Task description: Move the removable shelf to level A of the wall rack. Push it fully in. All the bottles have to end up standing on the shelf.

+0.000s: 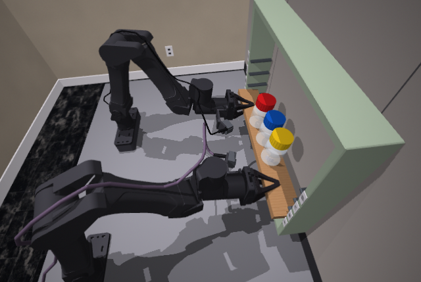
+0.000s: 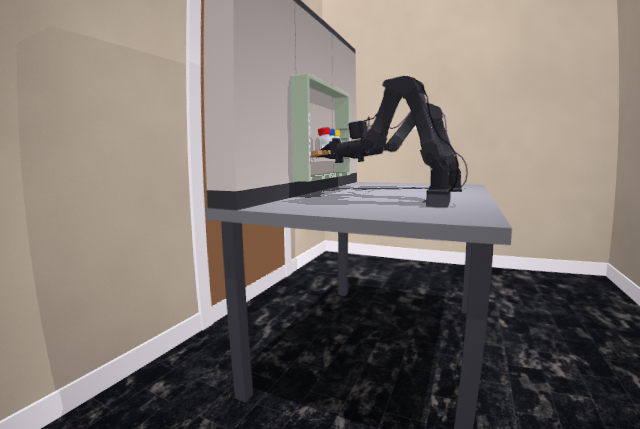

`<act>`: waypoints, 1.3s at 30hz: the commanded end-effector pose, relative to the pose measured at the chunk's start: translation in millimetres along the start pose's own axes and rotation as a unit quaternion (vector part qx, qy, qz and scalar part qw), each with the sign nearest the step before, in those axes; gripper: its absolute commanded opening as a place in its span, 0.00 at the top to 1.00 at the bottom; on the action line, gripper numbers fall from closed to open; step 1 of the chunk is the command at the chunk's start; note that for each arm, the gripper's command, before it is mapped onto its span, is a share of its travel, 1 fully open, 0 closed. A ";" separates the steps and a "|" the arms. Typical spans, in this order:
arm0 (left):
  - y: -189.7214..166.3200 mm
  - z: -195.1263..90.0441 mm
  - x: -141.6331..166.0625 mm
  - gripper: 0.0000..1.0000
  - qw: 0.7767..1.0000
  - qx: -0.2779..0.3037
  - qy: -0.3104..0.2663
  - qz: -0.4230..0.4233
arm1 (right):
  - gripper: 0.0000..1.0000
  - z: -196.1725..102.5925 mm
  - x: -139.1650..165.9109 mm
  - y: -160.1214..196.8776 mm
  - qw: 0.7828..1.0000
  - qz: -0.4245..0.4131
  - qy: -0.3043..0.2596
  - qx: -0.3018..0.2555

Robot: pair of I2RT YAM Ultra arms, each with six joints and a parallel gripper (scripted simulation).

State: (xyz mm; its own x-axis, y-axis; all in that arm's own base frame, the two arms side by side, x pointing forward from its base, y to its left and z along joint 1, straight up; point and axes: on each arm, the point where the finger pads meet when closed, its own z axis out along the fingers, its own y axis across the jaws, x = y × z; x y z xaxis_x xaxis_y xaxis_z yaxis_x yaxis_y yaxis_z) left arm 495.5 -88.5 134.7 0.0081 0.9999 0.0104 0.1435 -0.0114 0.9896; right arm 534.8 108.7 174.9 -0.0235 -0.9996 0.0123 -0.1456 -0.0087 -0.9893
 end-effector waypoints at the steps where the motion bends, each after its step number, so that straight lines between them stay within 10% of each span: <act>1: 52.2 11.6 2.2 1.00 0.997 -0.072 0.003 -0.005 | 1.00 10.8 2.6 -57.1 0.997 0.006 0.003 0.073; 39: 59.7 29.7 2.4 1.00 0.997 -0.072 0.003 -0.005 | 1.00 28.7 2.8 -65.9 0.997 0.006 0.003 0.073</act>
State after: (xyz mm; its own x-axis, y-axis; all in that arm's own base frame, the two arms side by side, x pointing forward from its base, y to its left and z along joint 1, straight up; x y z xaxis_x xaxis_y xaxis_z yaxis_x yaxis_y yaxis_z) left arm 517.3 -88.4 131.6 0.0063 0.9999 0.0081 0.1593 -0.0090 0.9872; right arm 556.9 108.2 172.8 -0.0233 -0.9996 0.0162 -0.1626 -0.0122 -0.9866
